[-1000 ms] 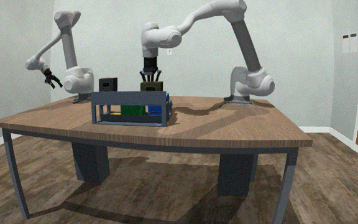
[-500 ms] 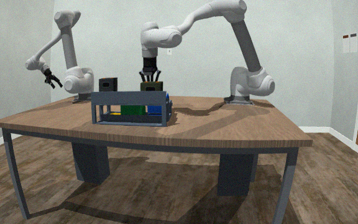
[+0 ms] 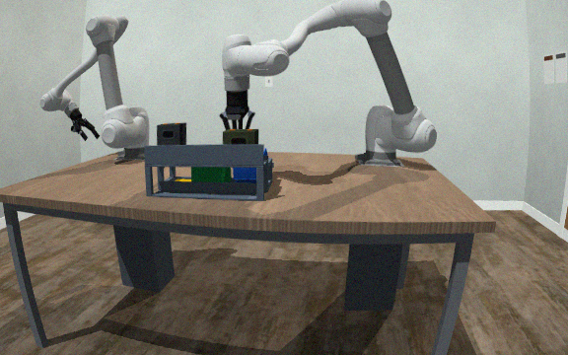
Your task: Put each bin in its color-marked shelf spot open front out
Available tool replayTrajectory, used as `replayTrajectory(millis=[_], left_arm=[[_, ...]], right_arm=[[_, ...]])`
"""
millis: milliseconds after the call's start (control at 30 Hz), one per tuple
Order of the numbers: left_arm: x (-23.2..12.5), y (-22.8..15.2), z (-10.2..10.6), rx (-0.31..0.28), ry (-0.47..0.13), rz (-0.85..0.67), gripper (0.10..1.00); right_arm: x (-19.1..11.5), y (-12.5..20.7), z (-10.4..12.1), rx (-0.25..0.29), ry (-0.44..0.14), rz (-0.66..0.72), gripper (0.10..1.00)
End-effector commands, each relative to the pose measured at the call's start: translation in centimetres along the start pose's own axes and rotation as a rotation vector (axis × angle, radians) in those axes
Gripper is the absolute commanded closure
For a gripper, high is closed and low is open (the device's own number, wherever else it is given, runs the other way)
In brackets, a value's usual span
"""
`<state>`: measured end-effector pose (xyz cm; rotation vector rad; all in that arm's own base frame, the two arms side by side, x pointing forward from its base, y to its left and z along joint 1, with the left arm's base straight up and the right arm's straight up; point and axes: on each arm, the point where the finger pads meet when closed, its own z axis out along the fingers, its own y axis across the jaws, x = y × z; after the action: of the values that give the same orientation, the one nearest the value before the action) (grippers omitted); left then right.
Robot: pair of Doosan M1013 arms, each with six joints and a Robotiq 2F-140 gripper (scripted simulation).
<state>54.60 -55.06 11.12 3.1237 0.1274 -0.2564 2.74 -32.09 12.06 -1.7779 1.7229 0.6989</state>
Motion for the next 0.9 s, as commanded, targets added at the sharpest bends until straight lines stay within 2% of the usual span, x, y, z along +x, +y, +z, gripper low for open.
replayTrajectory(millis=[0, 867], left_arm=[[0.0, 0.0, -0.1, -0.001, 0.001, 0.0, 0.999], [1.4, 0.0, -0.3, -0.001, 0.001, 0.0, 0.999]], right_arm=[[0.0, 0.0, 0.0, 0.0, 0.001, 0.0, 0.098], [0.0, 0.0, 0.0, 0.0, 0.001, 0.0, 0.098]])
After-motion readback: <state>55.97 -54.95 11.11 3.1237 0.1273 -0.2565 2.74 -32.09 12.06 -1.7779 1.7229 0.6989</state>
